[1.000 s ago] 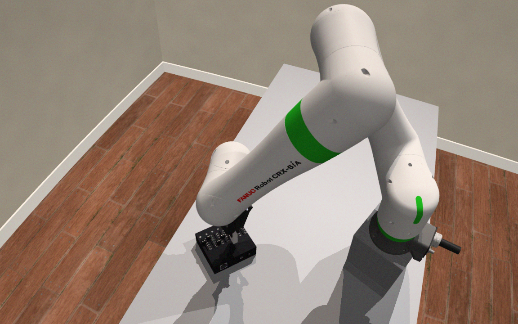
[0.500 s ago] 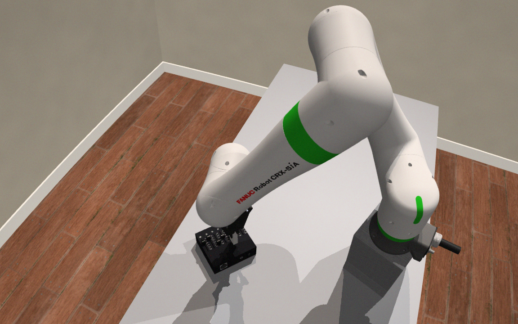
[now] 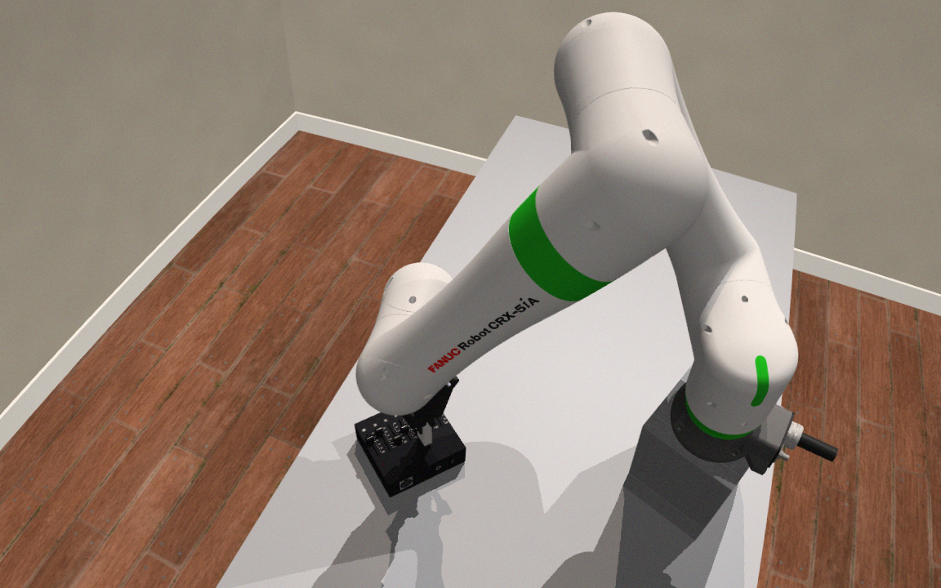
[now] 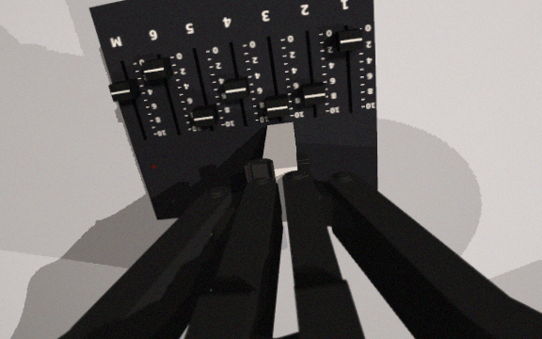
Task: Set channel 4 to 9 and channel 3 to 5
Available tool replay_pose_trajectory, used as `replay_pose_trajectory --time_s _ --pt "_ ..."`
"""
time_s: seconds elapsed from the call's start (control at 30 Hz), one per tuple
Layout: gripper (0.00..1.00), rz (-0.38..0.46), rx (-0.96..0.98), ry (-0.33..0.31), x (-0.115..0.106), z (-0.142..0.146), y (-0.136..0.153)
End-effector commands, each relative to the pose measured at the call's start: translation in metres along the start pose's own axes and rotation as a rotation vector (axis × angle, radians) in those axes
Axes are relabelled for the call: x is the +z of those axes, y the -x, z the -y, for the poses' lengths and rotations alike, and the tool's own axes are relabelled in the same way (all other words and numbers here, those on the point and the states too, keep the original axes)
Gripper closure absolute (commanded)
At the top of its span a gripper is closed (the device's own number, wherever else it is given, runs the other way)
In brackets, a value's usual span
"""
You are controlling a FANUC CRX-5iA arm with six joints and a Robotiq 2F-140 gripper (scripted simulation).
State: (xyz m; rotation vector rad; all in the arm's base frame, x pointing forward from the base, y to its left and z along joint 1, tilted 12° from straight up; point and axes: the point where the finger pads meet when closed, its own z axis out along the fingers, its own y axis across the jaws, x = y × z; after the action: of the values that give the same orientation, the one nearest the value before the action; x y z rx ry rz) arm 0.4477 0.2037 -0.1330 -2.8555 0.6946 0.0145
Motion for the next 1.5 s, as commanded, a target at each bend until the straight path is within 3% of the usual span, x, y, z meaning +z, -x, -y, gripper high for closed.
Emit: replay_pose_trajectory --time_s 0.0,1.47 --pt "1.00 0.000 0.000 0.000 0.000 0.000 0.000" --pt "1.00 0.000 0.000 0.000 0.000 0.000 -0.011"
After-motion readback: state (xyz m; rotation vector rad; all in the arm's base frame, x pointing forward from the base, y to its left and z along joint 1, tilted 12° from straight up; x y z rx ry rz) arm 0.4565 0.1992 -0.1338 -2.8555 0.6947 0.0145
